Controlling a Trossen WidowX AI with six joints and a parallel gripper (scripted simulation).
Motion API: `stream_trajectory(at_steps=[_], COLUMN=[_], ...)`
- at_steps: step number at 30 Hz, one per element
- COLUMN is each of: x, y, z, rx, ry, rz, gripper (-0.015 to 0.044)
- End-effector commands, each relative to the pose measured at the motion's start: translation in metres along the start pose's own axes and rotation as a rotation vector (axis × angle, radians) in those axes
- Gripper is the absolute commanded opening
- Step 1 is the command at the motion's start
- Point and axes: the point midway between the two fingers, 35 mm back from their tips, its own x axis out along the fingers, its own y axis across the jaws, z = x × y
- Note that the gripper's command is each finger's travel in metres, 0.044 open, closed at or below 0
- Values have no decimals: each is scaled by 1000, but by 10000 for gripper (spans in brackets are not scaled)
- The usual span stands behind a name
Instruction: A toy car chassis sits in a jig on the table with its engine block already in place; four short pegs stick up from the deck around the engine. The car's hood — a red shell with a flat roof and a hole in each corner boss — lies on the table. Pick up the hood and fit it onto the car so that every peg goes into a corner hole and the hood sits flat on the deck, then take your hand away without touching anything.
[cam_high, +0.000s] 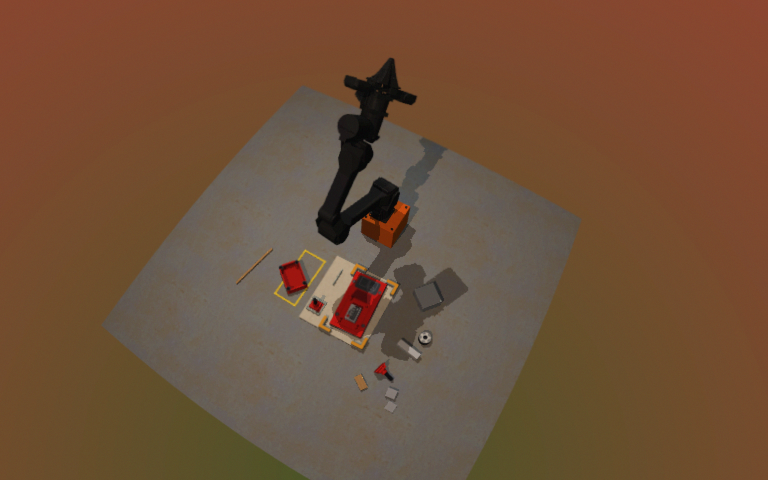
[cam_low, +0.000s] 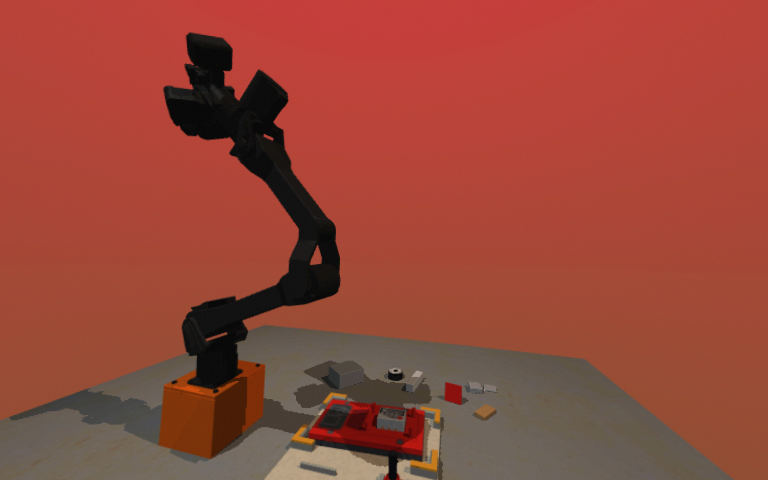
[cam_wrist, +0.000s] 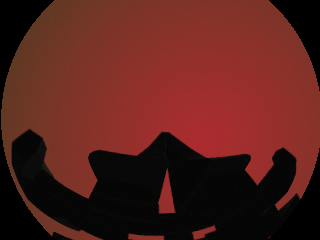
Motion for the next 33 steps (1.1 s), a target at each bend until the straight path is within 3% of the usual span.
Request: stream_trajectory(at_steps=[1, 10, 17, 25, 33], x=[1, 28, 25, -15, -92], y=[1, 83, 150, 214, 249], z=[0, -9, -47, -110, -178], rx=[-3, -113, -179, -219, -214], ry=[2, 136, 303, 549, 853], rz=[6, 335, 596, 877, 1119], gripper=[26, 263, 440, 440, 440])
